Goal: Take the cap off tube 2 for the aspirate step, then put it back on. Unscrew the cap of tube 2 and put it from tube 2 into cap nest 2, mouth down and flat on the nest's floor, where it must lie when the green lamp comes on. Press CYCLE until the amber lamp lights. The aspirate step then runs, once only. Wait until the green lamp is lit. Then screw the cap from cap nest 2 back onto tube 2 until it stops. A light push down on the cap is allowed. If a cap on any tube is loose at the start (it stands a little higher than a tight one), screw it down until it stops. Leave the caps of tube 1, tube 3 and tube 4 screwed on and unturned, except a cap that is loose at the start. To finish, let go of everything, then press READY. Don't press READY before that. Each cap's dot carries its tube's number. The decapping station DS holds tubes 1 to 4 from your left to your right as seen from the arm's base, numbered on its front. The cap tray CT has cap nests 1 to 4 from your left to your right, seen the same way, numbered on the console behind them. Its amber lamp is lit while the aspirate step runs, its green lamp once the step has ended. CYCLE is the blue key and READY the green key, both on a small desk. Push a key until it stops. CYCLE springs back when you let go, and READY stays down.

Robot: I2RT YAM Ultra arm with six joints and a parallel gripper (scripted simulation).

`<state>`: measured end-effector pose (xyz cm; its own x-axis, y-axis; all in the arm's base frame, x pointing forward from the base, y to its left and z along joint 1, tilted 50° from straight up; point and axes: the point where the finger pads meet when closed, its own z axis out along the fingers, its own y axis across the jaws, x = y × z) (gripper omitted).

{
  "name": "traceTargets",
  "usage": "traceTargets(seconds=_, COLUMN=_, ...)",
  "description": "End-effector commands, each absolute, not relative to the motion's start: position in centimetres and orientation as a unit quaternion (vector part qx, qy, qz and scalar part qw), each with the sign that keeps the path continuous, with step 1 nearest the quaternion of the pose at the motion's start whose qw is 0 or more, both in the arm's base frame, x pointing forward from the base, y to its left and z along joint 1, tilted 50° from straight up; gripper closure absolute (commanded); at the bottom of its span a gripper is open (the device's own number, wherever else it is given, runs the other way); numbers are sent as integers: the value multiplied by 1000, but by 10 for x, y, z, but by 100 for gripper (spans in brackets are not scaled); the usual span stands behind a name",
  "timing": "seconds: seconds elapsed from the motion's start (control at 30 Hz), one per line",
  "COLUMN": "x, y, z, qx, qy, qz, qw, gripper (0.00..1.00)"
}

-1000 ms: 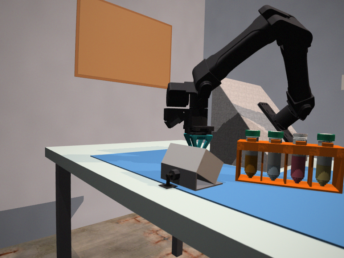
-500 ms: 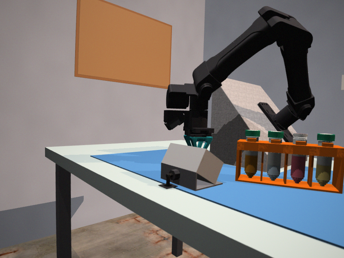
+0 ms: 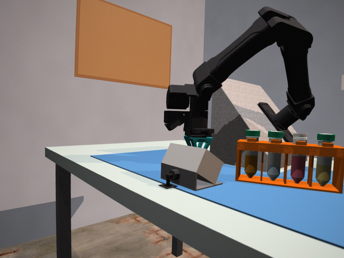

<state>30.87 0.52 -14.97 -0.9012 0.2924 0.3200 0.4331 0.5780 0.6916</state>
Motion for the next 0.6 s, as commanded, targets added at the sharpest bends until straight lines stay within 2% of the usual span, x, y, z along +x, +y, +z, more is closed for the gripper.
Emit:
traceTargets(seconds=0.0, x=312, y=2, z=-149, qx=-207, qy=-885, qz=-411, qw=77, gripper=100)
traceTargets(seconds=0.1, x=312, y=2, z=-149, qx=-207, qy=-885, qz=-411, qw=77, gripper=100)
traceTargets(seconds=0.13, x=312, y=2, z=-149, qx=-207, qy=-885, qz=-411, qw=77, gripper=53)
traceTargets(seconds=0.57, x=312, y=-2, z=-145, qx=-207, qy=-885, qz=-411, qw=77, gripper=53)
